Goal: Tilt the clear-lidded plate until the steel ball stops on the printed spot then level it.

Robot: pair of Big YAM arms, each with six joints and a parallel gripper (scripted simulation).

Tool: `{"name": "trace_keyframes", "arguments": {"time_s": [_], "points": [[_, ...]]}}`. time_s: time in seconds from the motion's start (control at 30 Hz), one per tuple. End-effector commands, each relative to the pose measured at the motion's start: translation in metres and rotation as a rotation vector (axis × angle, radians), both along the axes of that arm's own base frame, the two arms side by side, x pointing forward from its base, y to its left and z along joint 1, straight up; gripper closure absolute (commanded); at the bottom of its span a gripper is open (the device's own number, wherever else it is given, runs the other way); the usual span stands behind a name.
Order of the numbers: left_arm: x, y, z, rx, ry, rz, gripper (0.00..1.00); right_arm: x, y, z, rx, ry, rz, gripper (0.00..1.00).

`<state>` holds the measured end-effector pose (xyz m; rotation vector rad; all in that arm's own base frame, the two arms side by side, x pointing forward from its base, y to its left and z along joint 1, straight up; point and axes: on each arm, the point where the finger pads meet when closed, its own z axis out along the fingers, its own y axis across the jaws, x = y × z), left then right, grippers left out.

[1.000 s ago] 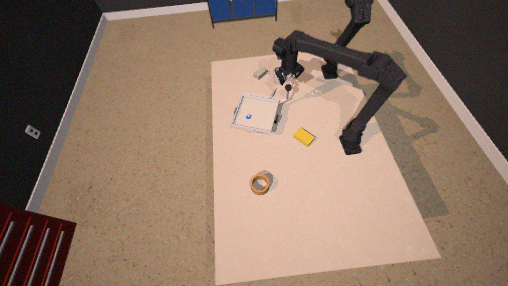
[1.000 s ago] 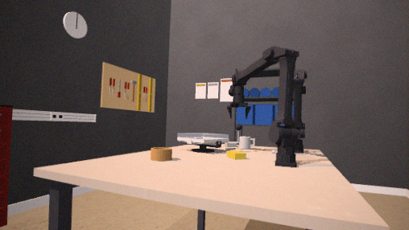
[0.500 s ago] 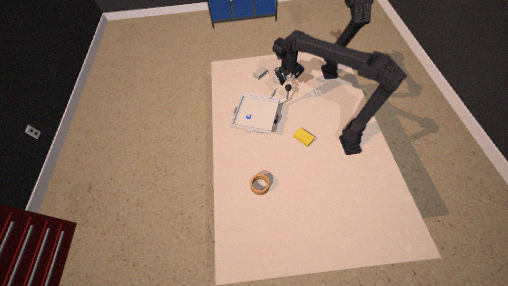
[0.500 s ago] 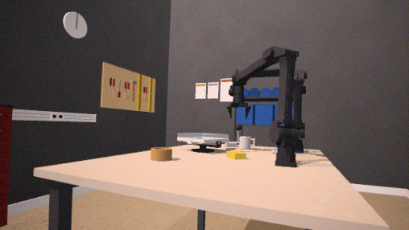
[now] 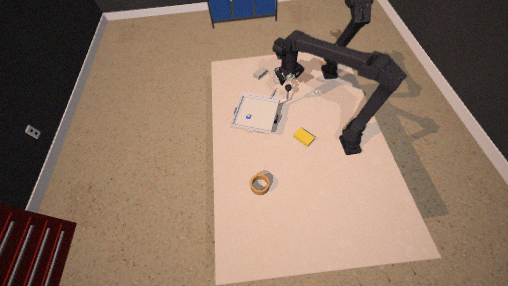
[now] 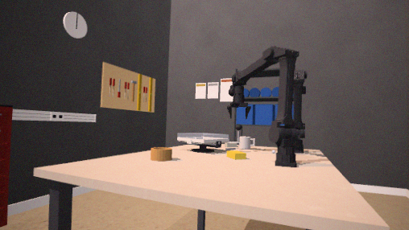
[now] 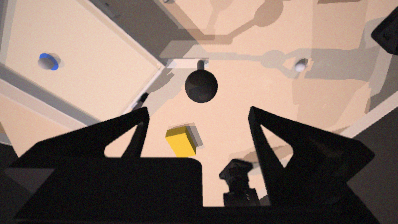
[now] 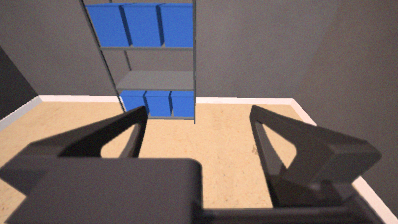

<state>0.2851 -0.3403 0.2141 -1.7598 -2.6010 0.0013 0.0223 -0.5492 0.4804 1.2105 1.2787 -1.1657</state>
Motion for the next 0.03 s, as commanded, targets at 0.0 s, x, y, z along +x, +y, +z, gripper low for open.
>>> {"name": "trace_keyframes", "arguments": {"time_s": [0.0], "points": [[0.0093,-0.0084,0.0227,-0.038,-0.036,-0.009,0.0,-0.0052,0.0046,0.0202,-0.053,-0.017,-0.008,0.0]]}}
